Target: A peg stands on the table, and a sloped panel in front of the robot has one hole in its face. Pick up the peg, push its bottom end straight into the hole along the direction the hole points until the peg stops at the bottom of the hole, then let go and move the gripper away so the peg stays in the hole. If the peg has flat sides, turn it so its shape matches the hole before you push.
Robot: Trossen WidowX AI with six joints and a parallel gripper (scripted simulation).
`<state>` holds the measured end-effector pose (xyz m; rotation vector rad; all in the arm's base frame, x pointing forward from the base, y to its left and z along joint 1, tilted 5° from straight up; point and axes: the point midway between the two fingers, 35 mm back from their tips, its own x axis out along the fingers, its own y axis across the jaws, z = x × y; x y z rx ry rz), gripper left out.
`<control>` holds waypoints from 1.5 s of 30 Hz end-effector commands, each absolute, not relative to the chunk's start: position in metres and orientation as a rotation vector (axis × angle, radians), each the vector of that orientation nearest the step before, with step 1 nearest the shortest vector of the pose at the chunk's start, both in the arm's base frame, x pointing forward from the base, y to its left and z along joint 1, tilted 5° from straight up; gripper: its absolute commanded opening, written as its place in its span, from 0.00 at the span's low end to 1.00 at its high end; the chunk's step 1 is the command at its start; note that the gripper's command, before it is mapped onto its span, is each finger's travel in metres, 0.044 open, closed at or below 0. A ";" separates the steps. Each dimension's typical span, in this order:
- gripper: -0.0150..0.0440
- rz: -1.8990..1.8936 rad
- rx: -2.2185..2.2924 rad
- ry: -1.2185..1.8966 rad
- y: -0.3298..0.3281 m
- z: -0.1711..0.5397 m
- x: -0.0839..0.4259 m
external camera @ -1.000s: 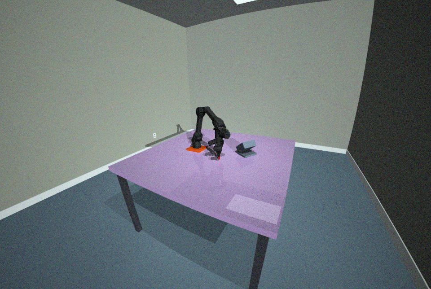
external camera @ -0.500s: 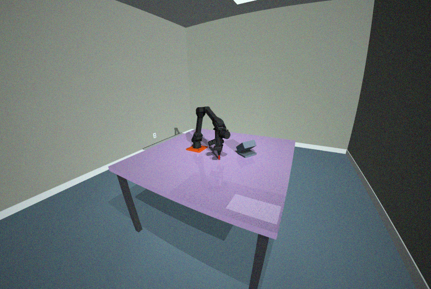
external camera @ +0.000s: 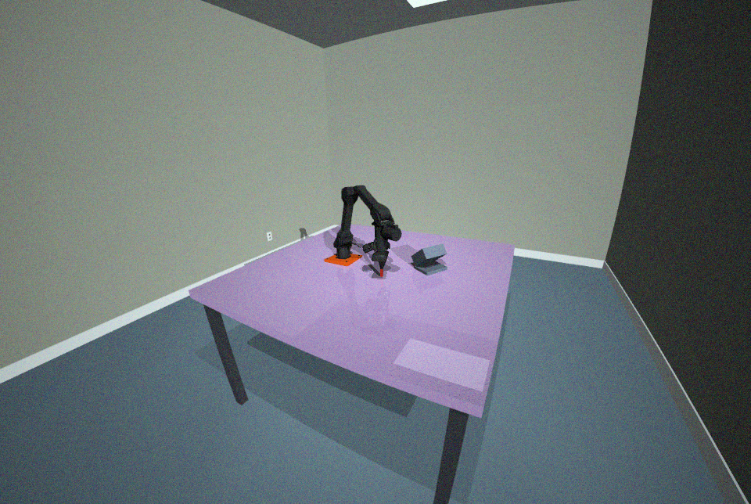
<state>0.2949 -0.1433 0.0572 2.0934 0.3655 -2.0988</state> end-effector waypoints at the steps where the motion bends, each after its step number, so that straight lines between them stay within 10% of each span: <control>1: 0.25 -2.095 2.095 0.362 -0.145 0.070 0.297; 45: 0.25 -2.017 2.015 0.353 -0.127 0.136 0.318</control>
